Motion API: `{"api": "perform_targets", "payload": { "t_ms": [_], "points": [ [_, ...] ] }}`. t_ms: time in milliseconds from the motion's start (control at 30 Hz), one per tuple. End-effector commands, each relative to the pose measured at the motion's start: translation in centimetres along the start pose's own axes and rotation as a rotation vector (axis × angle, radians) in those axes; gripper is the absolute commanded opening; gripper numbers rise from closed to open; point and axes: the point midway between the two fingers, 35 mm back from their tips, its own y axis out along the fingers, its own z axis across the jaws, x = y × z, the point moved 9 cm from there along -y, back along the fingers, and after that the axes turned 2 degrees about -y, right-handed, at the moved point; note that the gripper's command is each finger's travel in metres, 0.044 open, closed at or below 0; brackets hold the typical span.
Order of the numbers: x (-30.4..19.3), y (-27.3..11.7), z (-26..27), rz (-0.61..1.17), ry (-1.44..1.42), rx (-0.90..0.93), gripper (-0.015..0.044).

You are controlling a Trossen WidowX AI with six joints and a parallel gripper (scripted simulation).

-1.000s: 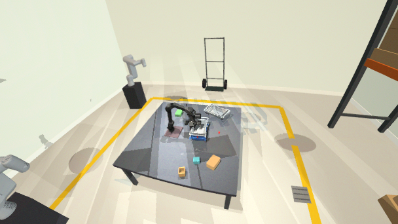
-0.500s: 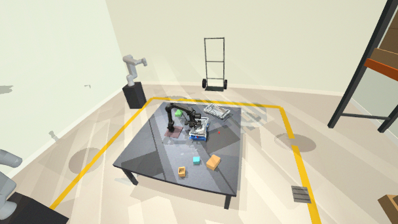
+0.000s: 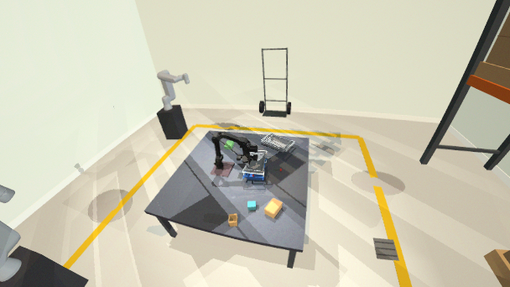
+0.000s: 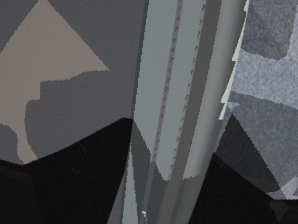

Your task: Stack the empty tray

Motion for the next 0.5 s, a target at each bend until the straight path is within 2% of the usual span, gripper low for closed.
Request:
{"api": "perform_targets", "payload": {
  "t_ms": [0,467],
  "points": [
    [0.47,0.64,-0.37,-0.006,0.02,-0.031,0.0073],
    [0.47,0.64,-0.37,-0.006,0.02,-0.031,0.0279]
  ]
}}
